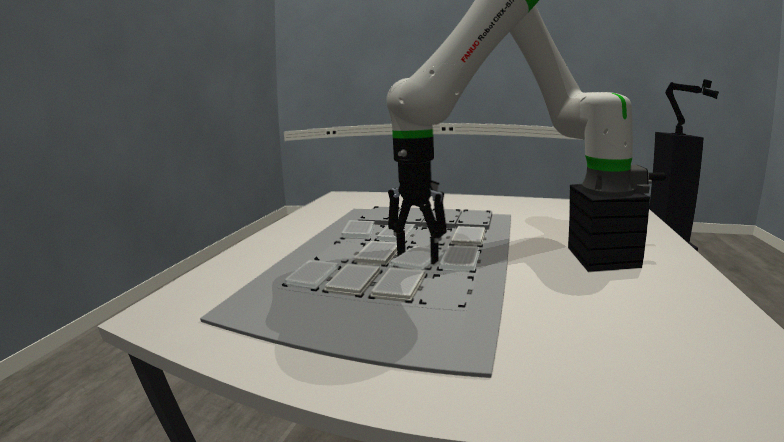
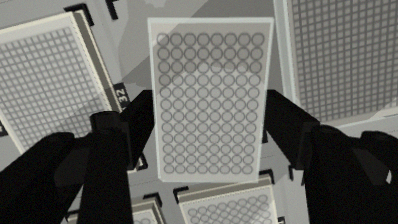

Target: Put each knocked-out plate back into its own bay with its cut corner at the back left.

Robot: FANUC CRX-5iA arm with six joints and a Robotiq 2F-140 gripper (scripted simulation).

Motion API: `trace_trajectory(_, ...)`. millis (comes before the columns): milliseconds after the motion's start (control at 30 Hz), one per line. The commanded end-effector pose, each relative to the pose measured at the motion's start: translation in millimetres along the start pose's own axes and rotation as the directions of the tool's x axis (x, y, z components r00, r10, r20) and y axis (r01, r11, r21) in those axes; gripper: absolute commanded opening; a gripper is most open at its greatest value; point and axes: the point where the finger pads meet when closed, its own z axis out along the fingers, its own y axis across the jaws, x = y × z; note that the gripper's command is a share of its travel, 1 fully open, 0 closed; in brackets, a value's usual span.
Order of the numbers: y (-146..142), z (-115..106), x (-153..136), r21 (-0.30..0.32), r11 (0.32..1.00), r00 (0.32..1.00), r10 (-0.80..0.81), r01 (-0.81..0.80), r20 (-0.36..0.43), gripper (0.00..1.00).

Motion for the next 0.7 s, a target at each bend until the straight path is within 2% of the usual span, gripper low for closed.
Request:
trace_trajectory(0, -0.8, -0.8, -0.4, 0.002, 1.0, 1.0, 0.0, 0.0, 0.001, 0.58)
trace_trajectory(433, -0.8, -0.8, -0.4, 0.002, 1.0, 1.0, 0.0, 0.0, 0.001, 0.57)
trace_trajectory(467, -0.8, -0.8, -0.4, 0.002, 1.0, 1.0, 0.0, 0.0, 0.001, 0.1)
trace_trajectory(667, -0.8, -0.8, -0.4, 0.002, 1.0, 1.0, 0.0, 0.0, 0.001, 0.1)
